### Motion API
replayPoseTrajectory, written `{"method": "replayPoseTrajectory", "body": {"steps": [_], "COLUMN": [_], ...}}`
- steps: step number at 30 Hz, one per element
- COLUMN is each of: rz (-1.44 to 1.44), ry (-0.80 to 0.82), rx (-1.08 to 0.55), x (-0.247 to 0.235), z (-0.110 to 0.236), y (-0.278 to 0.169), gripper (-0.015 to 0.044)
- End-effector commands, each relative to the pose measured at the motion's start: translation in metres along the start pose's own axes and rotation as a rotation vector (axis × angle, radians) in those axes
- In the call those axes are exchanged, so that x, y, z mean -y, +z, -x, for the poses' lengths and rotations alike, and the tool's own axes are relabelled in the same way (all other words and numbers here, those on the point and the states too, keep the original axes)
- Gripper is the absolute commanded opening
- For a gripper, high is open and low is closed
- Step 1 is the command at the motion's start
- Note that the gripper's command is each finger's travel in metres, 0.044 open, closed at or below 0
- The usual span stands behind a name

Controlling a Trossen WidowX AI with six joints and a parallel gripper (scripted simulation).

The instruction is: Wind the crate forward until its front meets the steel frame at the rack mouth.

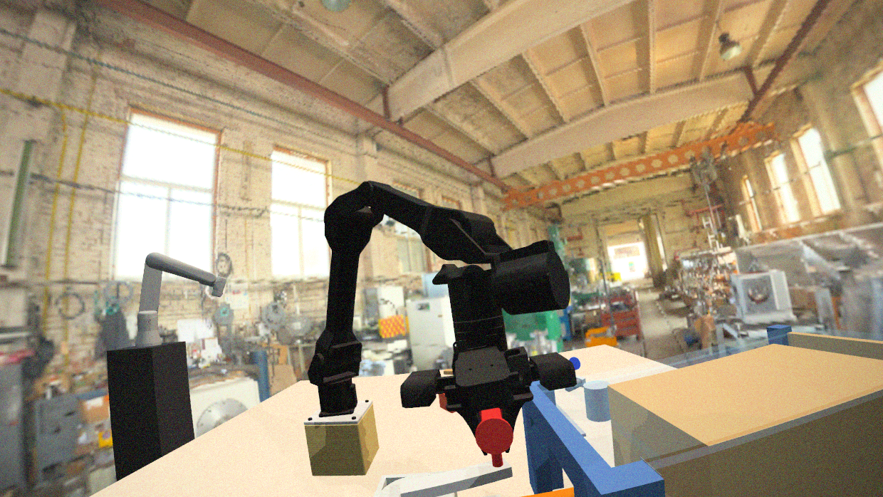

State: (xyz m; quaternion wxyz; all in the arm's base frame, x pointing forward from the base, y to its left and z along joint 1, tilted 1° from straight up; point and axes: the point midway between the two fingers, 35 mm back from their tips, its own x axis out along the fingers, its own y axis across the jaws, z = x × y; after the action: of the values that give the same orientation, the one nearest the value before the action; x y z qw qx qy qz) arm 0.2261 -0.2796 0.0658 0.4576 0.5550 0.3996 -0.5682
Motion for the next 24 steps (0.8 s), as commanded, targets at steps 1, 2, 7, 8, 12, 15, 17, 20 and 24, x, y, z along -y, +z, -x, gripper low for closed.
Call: {"method": "replayPoseTrajectory", "body": {"steps": [1, 2, 7, 8, 12, 15, 17, 20, 24], "rz": [0.006, 0.006, 0.006, 0.006, 0.006, 0.006, 0.006, 0.006, 0.006], "ry": [-0.014, -0.014, -0.014, -0.014, -0.014, -0.015, -0.015, -0.015, -0.015], "rx": [-0.031, -0.031, -0.032, -0.032, -0.032, -0.033, -0.033, -0.033, -0.033], "x": [0.004, 0.005, 0.008, 0.008, 0.011, 0.012, 0.014, 0.016, 0.019], "z": [-0.003, -0.003, -0.003, -0.003, -0.003, -0.003, -0.003, -0.003, -0.003], "y": [-0.014, -0.015, -0.02, -0.021, -0.025, -0.028, -0.03, -0.033, -0.036], "gripper": [0.0, 0.0, 0.0, 0.0, 0.0, 0.0, 0.0, 0.0, 0.0]}}
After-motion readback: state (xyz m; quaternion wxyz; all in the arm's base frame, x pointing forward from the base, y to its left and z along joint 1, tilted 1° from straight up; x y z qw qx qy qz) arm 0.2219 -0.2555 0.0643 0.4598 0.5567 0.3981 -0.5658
